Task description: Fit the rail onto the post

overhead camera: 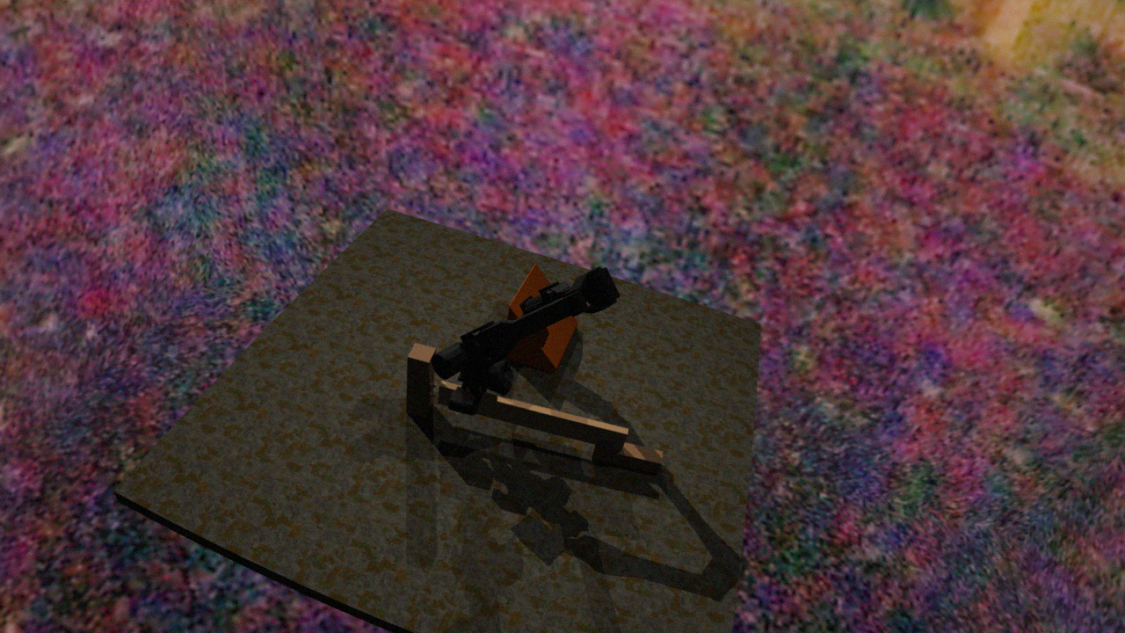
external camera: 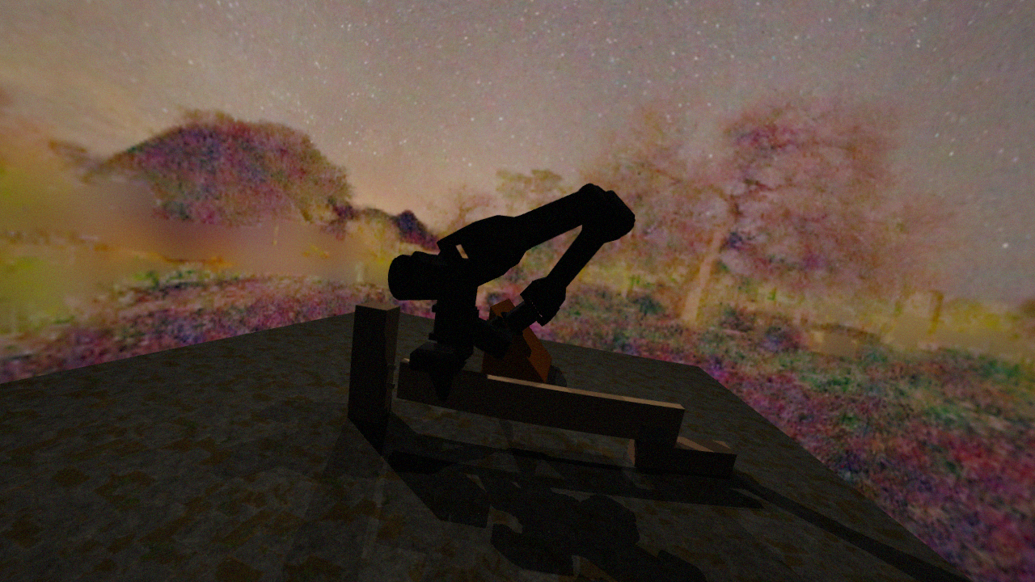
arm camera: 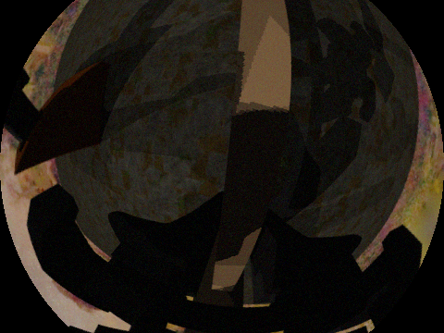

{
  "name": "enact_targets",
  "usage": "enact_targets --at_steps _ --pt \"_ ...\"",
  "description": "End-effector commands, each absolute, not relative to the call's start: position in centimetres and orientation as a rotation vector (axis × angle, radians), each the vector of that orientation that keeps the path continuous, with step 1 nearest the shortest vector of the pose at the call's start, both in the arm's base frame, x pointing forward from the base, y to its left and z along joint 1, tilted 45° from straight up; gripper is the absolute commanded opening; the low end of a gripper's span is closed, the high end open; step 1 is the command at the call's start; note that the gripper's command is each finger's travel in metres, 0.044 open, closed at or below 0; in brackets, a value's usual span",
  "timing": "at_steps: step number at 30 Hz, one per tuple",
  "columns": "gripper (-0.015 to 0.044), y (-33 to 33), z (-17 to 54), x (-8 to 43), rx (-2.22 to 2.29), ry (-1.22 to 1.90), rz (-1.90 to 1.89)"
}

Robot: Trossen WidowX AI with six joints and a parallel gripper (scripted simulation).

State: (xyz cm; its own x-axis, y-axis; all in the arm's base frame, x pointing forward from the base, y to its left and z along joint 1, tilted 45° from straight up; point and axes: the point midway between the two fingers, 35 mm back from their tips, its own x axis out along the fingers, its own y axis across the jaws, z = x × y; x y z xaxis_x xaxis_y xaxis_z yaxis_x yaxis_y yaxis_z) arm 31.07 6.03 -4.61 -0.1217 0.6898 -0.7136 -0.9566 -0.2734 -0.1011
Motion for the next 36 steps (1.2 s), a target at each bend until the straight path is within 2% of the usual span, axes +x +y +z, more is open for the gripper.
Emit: enact_targets --at_steps 1,36 --pt "0.0000 5.79 -4.65 31.34 -0.799 0.460 1.691" --pt "0.0000 5.07 -5.36 31.62 -0.799 0.460 1.691"
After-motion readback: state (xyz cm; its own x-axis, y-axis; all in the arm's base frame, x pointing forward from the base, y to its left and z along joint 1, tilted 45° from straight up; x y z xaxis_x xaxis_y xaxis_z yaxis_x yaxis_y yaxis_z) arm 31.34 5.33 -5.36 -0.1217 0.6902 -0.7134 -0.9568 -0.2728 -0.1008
